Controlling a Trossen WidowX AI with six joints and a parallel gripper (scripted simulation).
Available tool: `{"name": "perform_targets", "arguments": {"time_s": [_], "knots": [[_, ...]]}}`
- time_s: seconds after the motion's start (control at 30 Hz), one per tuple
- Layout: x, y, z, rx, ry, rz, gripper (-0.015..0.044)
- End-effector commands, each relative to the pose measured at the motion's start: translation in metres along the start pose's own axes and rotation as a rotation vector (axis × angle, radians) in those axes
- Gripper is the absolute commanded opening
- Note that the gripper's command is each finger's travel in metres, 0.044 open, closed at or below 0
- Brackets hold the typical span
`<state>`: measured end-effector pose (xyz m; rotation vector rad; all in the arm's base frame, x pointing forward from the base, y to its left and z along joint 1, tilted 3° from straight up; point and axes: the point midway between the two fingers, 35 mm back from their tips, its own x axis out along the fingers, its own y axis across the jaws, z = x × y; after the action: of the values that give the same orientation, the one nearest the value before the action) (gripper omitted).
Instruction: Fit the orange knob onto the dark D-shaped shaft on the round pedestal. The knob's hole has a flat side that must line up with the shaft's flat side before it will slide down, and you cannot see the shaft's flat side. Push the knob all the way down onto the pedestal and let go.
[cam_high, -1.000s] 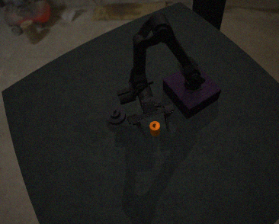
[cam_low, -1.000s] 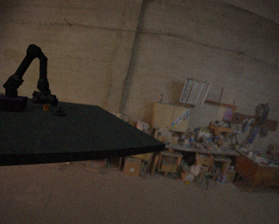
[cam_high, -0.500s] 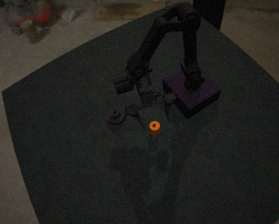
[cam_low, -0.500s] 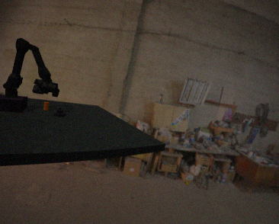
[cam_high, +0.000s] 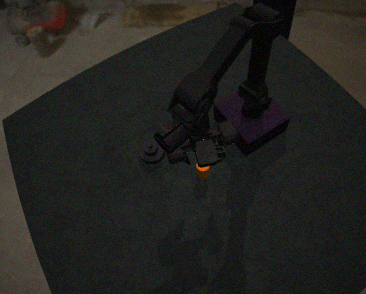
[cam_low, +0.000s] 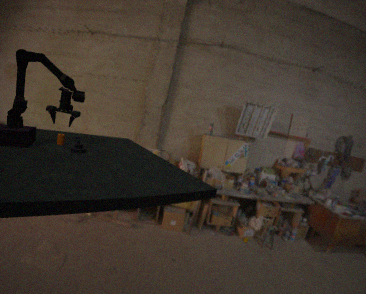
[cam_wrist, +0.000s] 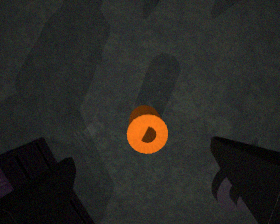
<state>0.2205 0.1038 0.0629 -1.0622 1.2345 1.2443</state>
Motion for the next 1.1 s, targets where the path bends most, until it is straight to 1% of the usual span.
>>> {"name": "perform_targets", "arguments": {"time_s": [0.0, 0.3, 0.37, 0.77, 0.83, 1.07], "knots": [[-0.0106, -0.0031, -0.0032, 0.022, 0.092, -0.057, 0.0440], [-0.0106, -0.0031, -0.0032, 0.037, 0.091, -0.058, 0.0440], [-0.0105, -0.0031, -0.0032, 0.159, 0.088, -0.064, 0.0440], [-0.0095, -0.0032, -0.0033, 1.287, 0.043, -0.108, 0.0440], [-0.0095, -0.0032, -0.0033, 1.348, 0.040, -0.110, 0.0440], [-0.0095, -0.0032, -0.0033, 1.348, 0.040, -0.110, 0.0440]]}}
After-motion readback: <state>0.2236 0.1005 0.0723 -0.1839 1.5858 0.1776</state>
